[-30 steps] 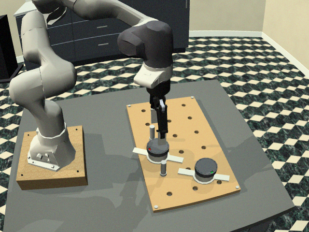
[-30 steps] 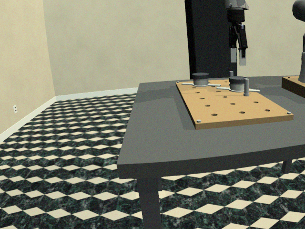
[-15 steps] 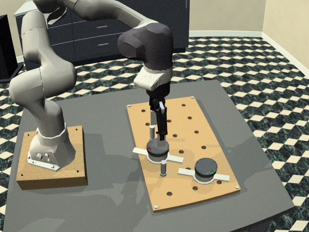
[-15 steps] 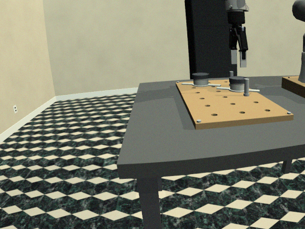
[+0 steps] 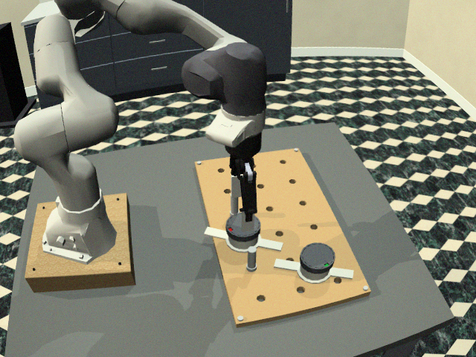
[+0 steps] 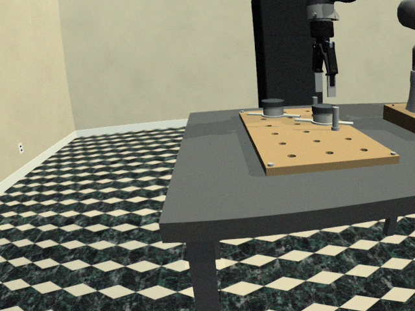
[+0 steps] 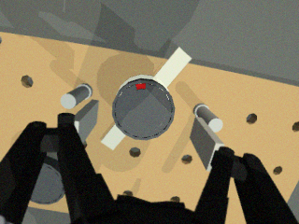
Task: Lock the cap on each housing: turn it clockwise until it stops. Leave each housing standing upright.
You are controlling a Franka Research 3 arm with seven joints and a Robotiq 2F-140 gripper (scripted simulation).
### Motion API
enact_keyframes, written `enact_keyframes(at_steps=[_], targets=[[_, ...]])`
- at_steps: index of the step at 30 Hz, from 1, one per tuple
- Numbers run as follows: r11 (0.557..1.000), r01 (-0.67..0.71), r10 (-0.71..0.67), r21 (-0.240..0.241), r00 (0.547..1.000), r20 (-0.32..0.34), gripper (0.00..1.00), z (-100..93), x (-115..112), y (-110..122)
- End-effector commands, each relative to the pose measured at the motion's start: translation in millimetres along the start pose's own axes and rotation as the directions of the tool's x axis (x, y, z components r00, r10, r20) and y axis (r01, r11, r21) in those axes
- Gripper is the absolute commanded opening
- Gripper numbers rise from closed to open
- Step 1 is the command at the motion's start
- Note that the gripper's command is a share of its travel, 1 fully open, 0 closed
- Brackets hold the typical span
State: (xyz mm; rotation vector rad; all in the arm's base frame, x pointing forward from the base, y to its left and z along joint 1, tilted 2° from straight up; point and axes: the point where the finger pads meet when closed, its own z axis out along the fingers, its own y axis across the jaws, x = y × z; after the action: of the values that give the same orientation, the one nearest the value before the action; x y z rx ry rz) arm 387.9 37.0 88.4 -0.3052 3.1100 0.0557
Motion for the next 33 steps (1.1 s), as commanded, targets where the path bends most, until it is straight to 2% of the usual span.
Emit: enact_keyframes(at_steps=[1,16,33], targets=[[1.000,0.004,-0.004,0.003,1.000,0.010,0.78,2.3,-2.4,-2.2],[1.000,0.004,-0.004,0.003,1.000,0.010,0.78,23.1,-2.6,-2.4],[1.000,0.004,-0.004,0.003,1.000,0.010,0.78,38.2,-2.7,-2.5]])
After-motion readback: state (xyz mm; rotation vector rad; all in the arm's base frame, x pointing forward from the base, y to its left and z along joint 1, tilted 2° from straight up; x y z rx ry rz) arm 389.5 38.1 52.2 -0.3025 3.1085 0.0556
